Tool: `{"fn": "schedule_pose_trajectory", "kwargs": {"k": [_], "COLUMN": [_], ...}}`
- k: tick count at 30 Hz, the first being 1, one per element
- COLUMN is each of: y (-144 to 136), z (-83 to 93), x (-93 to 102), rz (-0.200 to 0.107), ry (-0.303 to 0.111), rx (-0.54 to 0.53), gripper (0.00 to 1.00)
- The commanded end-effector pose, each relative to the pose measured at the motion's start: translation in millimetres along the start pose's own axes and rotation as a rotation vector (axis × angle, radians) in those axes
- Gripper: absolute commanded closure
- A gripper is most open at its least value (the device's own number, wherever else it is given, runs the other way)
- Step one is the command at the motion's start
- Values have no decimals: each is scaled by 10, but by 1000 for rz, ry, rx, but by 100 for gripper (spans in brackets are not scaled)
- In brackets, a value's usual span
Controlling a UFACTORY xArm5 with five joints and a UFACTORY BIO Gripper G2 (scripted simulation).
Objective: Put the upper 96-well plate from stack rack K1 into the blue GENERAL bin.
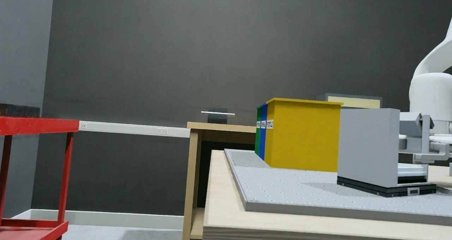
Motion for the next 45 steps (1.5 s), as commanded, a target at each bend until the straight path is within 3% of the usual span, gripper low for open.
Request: {"fn": "schedule_pose_trajectory", "kwargs": {"k": [1, 39, 40, 45], "y": [0, 31, 31, 31], "z": [-10, -10, -10, -10], "x": [-5, -121, -121, -121], "rz": [3, 3, 3, 3], "ry": [-3, -3, -3, -3], "rx": [-1, -1, -1, -1], "gripper": [63, 63, 100, 100]}}
Point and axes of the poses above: the point midway between the two finger pads, its own z axis back along the fingers, its own y axis across the jaws, x = y × z, the point moved 2 cm from there along z, back along the fingers, and after that the axes turned 15 degrees about z, right-handed, at the moved point
